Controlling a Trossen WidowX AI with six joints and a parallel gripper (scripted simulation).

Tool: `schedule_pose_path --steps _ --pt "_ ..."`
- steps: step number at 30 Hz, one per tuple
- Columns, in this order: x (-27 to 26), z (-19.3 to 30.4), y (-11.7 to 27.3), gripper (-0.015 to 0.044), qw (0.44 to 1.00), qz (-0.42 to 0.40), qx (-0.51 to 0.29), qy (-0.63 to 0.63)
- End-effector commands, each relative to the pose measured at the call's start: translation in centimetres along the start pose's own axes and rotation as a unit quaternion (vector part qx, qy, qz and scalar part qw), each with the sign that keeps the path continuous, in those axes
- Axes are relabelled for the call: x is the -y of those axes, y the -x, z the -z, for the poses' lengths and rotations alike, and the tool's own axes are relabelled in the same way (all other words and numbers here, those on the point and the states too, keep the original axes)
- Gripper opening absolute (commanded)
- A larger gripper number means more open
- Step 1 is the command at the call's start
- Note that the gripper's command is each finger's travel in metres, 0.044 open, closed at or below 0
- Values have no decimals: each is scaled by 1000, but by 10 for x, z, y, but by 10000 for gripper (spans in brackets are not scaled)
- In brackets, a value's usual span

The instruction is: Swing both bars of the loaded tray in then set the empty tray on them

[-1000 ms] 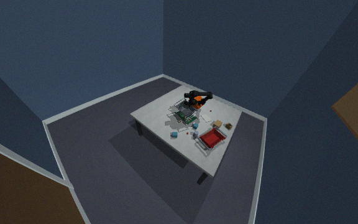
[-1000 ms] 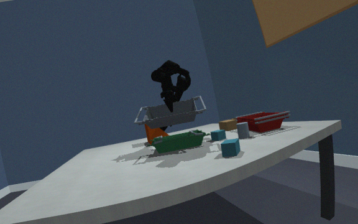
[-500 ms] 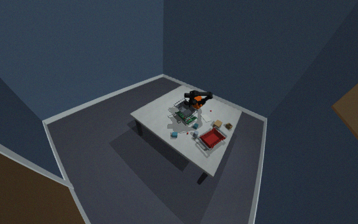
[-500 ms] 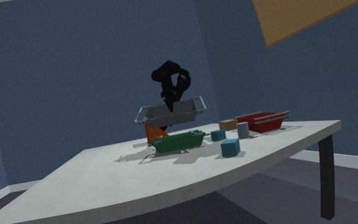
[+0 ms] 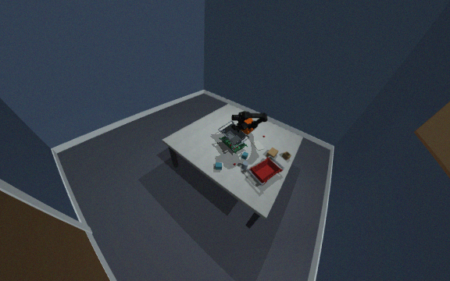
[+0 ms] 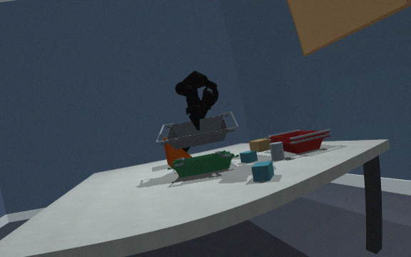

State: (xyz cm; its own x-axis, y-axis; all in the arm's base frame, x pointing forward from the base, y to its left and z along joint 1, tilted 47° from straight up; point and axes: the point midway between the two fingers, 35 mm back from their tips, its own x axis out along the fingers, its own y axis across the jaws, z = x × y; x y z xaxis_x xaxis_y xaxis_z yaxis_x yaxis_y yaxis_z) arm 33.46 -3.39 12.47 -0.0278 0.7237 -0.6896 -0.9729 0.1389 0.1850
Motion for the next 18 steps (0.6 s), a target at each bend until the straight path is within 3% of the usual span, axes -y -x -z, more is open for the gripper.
schedule_pose_path --steps 1,18 --pt "-1 -1 6 0 1000 10 2 -2" --pt "0 -1 -12 0 1000 2 1 16"
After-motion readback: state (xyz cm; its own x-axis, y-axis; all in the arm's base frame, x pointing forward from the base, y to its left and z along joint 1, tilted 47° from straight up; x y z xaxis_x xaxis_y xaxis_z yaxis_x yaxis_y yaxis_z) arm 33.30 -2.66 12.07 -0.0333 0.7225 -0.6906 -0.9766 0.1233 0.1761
